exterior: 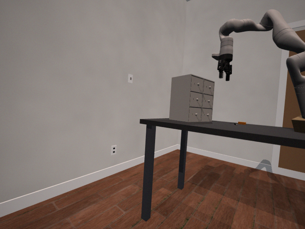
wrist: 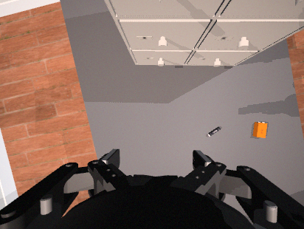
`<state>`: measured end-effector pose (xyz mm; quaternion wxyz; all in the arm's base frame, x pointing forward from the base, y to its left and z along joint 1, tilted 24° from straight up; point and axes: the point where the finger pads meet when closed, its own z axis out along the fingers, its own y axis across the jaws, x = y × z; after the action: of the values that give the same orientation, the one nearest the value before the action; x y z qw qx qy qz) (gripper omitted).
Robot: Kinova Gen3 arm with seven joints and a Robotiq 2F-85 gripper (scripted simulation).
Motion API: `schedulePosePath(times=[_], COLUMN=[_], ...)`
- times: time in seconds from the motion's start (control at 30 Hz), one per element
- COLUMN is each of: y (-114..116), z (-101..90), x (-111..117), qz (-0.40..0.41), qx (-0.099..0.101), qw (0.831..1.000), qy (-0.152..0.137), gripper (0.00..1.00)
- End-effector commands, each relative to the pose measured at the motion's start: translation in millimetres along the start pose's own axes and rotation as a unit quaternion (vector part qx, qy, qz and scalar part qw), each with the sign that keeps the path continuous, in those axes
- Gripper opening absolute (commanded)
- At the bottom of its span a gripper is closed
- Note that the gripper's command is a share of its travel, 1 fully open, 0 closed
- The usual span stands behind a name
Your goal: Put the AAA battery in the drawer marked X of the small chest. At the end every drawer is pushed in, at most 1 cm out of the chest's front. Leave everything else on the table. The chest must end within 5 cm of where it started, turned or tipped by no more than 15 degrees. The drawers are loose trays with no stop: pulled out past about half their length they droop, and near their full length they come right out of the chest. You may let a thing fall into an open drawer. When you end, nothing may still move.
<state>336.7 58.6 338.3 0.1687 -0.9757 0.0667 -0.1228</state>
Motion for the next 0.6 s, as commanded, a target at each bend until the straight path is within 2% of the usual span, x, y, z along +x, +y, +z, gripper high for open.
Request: schedulePosePath(times=[0.0, 0.57], y=[7.3, 8.8], z=[-3.7, -3.1], x=[0.2, 0.2], qz=[0.009, 0.009], qx=[0.001, 0.001], qw=[1.000, 1.000], qy=[0.002, 0.010], gripper=[1.00, 1.00])
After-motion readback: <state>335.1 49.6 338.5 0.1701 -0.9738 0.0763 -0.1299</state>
